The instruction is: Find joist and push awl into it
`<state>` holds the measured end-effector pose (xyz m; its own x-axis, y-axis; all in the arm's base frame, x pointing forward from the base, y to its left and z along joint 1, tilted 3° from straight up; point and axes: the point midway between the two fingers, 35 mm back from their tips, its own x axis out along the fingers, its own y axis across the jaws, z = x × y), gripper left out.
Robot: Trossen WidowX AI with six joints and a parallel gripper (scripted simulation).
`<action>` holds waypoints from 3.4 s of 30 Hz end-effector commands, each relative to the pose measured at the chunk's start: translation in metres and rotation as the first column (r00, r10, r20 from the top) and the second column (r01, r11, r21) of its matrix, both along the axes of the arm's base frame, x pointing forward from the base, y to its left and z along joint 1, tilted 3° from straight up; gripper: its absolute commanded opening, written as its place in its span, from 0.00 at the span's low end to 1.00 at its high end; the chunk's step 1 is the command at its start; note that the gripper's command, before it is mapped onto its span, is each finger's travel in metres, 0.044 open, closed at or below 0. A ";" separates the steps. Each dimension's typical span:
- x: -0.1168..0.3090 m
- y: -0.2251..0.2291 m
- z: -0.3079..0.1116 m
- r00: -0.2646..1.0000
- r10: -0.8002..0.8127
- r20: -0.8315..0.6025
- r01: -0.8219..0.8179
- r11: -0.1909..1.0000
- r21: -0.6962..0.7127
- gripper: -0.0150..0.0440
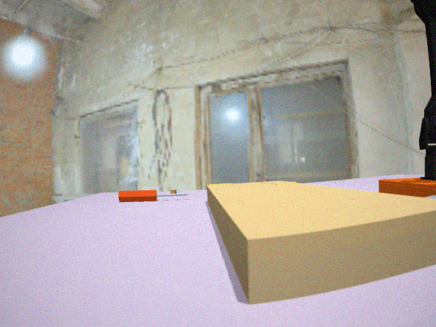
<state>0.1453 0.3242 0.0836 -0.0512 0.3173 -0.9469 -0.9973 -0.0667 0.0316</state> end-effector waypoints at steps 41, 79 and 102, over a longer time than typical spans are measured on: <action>-0.001 0.000 -0.024 1.000 0.000 -0.002 0.000 1.000 -0.001 0.92; 0.184 -0.343 -0.008 0.474 -0.881 0.010 0.849 0.454 -0.268 1.00; 0.110 -0.542 -0.034 -0.051 -0.997 0.050 0.912 -0.067 -0.405 1.00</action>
<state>0.2564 -0.2115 0.0491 -0.0908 0.0107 -0.9958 -0.0004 0.9999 0.0108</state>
